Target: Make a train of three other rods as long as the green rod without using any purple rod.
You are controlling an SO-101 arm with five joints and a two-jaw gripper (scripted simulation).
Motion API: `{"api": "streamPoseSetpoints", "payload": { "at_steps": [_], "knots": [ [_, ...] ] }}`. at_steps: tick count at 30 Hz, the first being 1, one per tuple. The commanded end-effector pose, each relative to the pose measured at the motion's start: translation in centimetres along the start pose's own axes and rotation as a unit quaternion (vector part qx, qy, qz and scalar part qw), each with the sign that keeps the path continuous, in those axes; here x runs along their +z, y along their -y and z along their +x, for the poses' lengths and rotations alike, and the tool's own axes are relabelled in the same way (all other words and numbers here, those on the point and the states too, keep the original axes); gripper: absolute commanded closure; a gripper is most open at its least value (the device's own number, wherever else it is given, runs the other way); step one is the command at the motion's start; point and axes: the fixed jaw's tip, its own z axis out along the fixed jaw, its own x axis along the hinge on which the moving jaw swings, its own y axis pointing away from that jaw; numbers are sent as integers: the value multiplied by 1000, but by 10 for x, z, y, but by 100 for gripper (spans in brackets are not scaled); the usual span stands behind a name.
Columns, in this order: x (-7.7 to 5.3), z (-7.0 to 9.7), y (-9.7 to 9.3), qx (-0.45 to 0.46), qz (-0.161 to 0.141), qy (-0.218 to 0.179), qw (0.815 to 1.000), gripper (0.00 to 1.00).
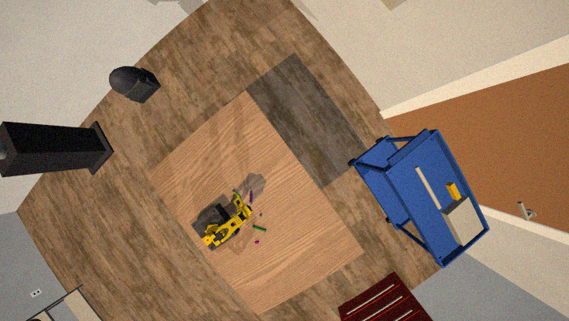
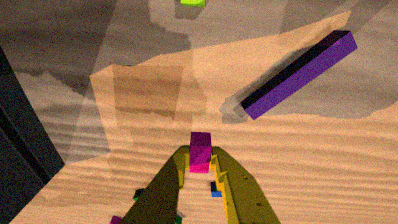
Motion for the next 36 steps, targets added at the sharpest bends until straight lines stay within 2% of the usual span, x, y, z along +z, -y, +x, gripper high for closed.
{"api": "streamPoseSetpoints", "payload": {
  "at_steps": [1, 6, 14, 21, 22, 36],
  "knots": [
    [-1, -20, 0, 2, 10, 0, 1000, 100],
    [-1, -37, -3, 1, 10, -1, 1000, 100],
    [0, -47, -6, 0, 10, -1, 1000, 100],
    [0, -49, -7, 0, 10, -1, 1000, 100],
    [-5, -53, -8, 2, 19, 0, 1000, 100],
    [-5, -53, -8, 2, 19, 0, 1000, 100]
  ]
}}
